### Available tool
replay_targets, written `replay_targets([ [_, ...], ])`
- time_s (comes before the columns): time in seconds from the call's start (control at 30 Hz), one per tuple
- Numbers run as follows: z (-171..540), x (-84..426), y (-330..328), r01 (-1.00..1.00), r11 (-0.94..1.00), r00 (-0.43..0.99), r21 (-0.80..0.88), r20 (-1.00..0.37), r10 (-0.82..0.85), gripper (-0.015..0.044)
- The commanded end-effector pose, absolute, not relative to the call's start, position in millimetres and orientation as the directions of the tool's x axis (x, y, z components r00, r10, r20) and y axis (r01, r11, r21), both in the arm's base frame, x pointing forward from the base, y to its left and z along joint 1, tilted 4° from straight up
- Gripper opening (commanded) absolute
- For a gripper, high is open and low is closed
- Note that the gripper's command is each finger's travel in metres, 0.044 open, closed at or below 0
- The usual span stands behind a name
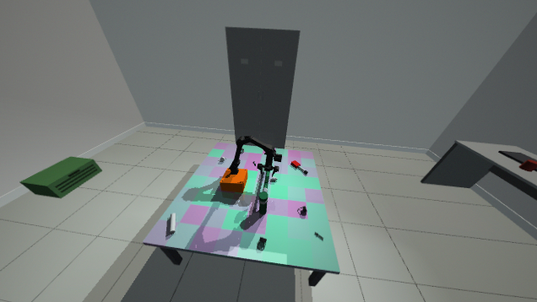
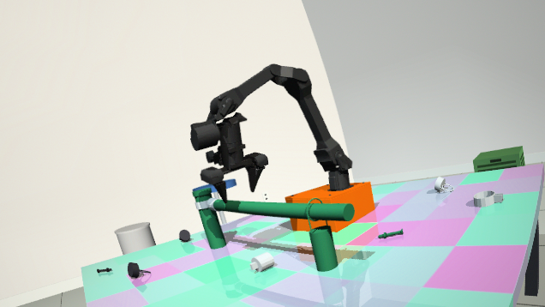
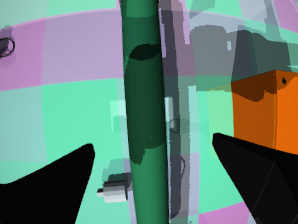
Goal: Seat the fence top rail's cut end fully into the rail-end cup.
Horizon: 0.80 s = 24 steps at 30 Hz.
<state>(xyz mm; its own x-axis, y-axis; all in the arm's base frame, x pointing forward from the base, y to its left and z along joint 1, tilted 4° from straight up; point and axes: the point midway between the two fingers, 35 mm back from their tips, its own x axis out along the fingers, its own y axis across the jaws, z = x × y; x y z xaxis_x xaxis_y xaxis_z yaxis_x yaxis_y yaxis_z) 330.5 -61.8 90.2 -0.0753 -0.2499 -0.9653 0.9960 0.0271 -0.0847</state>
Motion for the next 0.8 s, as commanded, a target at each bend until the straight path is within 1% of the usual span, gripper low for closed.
replay_targets([
  [0.0, 116.8, 332.2, -54.5, 0.997, 0.026, -0.059, -0.068, -0.967, -0.250, 0.0440],
  [0.07, 125.9, 331.2, -52.1, 0.997, 0.026, -0.059, -0.068, -0.967, -0.250, 0.0440],
  [0.77, 125.9, 331.2, -52.1, 0.997, 0.026, -0.059, -0.068, -0.967, -0.250, 0.0440],
])
